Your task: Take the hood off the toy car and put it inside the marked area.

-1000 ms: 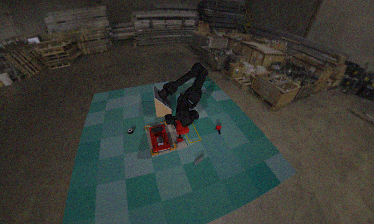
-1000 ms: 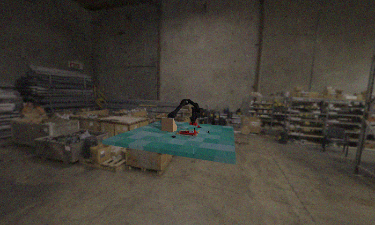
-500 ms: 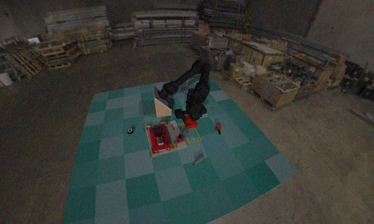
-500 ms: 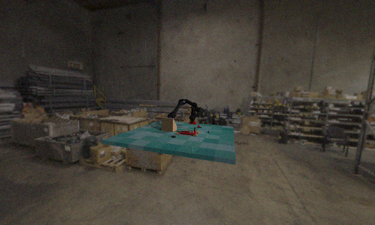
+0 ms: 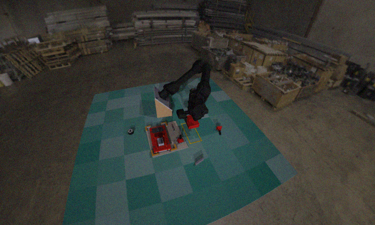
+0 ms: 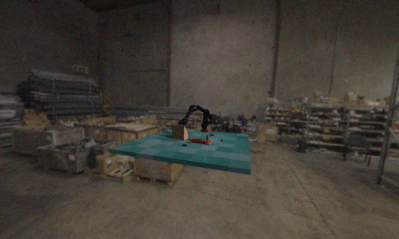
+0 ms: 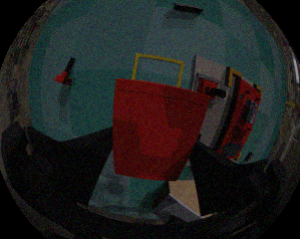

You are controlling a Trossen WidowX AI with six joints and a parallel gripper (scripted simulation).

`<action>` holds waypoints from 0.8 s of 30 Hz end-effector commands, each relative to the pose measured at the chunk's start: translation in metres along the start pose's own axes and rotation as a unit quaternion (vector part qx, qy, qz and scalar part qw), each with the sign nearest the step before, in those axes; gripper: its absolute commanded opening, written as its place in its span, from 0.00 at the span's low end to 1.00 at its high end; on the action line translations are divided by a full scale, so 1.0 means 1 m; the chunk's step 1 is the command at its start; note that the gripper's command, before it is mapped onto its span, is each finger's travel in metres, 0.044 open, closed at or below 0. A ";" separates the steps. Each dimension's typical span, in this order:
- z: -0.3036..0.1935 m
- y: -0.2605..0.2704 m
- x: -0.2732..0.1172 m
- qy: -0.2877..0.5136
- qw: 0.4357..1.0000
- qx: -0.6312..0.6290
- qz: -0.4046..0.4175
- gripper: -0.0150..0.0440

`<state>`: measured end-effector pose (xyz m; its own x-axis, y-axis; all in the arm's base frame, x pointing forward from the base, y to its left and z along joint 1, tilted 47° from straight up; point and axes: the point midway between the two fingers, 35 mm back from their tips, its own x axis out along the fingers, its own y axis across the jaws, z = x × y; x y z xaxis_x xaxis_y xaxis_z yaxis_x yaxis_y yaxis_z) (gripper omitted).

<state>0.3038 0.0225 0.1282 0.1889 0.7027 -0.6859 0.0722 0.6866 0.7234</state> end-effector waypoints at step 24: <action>0.002 0.001 0.021 -0.004 1.000 -0.001 0.001 0.25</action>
<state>0.3092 0.0365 0.1162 0.1946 0.7011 -0.6859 0.0665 0.6883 0.7224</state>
